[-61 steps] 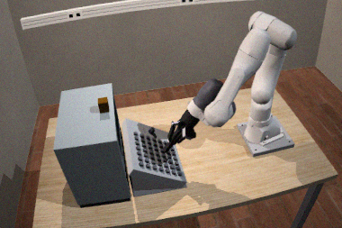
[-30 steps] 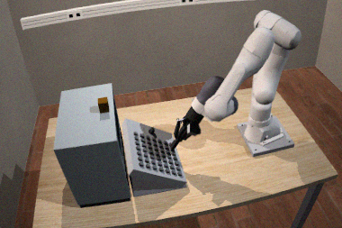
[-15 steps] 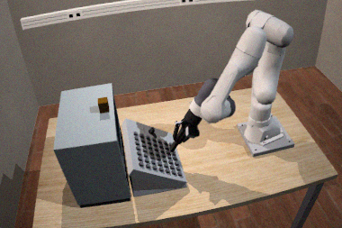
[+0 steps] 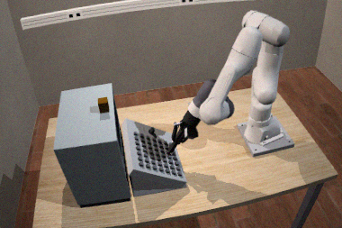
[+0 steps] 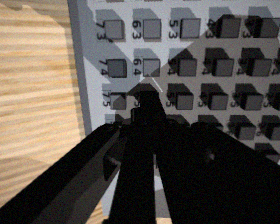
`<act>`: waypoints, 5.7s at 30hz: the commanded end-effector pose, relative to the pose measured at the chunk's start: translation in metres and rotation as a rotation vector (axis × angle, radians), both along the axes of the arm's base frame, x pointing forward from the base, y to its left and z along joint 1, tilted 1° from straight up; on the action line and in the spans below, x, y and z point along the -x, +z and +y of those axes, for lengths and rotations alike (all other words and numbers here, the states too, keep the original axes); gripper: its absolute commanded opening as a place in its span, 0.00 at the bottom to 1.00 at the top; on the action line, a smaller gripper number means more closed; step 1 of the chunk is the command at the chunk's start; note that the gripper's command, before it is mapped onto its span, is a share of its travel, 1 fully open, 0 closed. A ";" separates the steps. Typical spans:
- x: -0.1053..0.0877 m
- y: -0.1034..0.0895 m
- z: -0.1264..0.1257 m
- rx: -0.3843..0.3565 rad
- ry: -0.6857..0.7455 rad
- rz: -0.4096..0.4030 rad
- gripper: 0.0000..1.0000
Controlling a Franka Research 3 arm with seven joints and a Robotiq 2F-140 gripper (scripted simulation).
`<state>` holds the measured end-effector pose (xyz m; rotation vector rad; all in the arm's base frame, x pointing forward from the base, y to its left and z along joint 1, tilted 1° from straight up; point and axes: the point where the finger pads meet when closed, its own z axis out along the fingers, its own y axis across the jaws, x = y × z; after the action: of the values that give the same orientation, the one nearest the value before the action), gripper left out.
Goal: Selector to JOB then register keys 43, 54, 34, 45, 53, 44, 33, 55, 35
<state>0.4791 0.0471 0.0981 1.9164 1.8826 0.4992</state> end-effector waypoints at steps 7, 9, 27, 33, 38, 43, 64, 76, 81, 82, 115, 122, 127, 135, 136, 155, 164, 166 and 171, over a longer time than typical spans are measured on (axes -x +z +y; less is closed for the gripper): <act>-0.001 0.001 -0.001 -0.015 0.012 -0.059 0.10; -0.001 0.001 -0.001 -0.015 0.012 -0.059 0.10; -0.003 -0.002 -0.001 -0.015 0.012 -0.059 0.10; -0.004 -0.003 -0.001 -0.015 0.012 -0.059 0.10; -0.005 -0.005 -0.001 -0.015 0.012 -0.059 0.10; -0.006 -0.006 -0.001 -0.015 0.012 -0.059 0.10; -0.006 -0.007 -0.001 -0.015 0.012 -0.059 0.10; -0.006 -0.007 -0.001 -0.015 0.012 -0.059 0.10; -0.006 -0.007 -0.001 -0.015 0.012 -0.059 0.10; -0.006 -0.007 -0.001 -0.015 0.012 -0.059 0.10; -0.007 -0.008 -0.001 -0.015 0.012 -0.059 0.10; -0.006 -0.007 -0.001 -0.015 0.012 -0.059 0.10; -0.004 -0.004 -0.001 -0.015 0.012 -0.059 0.10; 0.001 0.003 -0.001 -0.015 0.012 -0.059 0.10; 0.002 0.004 -0.001 -0.015 0.012 -0.059 0.10; 0.012 0.019 -0.001 -0.015 0.012 -0.059 0.10; -0.007 0.031 -0.001 -0.015 0.012 -0.059 0.10; -0.013 0.036 -0.001 -0.015 0.012 -0.059 0.10; -0.041 0.055 -0.001 -0.015 0.012 -0.059 0.10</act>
<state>0.5130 0.0425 0.1516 1.8840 1.8216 0.6141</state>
